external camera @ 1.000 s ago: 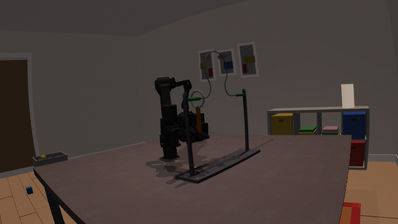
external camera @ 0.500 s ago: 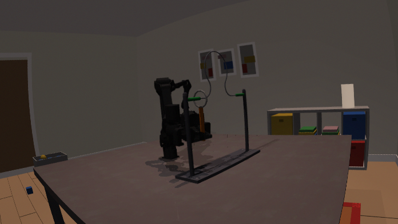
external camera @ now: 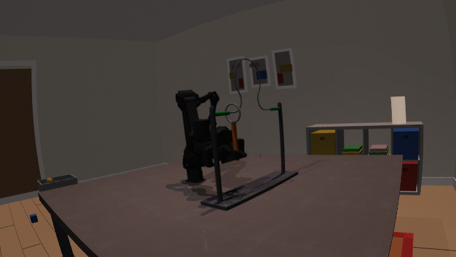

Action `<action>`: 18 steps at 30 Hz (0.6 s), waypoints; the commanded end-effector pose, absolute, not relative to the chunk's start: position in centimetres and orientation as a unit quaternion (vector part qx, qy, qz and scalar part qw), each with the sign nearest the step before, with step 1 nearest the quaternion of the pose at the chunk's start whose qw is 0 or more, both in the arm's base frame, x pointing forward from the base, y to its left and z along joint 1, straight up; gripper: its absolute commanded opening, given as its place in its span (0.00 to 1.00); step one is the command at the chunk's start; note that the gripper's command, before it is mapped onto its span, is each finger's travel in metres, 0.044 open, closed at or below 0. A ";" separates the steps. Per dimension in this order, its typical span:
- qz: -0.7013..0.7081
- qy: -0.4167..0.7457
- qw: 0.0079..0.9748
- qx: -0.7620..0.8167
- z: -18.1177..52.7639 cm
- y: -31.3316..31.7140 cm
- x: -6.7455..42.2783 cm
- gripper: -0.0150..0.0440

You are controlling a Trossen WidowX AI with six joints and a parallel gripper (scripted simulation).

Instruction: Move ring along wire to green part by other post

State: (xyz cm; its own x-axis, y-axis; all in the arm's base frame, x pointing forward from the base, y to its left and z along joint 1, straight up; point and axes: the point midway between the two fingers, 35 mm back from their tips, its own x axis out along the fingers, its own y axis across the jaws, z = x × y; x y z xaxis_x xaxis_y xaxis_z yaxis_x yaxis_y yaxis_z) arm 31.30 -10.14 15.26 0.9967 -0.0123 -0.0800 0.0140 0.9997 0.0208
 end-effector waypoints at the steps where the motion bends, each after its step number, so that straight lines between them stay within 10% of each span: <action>1: -0.007 0.037 0.999 0.023 15.4 -9.5 31.3 0.00; 18: 0.001 0.032 0.991 0.130 16.0 -5.1 31.5 0.00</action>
State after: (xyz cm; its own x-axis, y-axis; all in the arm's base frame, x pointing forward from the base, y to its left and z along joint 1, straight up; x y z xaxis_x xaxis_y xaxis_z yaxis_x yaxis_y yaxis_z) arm 31.52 -5.98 15.62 0.9973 0.0090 -0.0729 0.0063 0.9784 0.2068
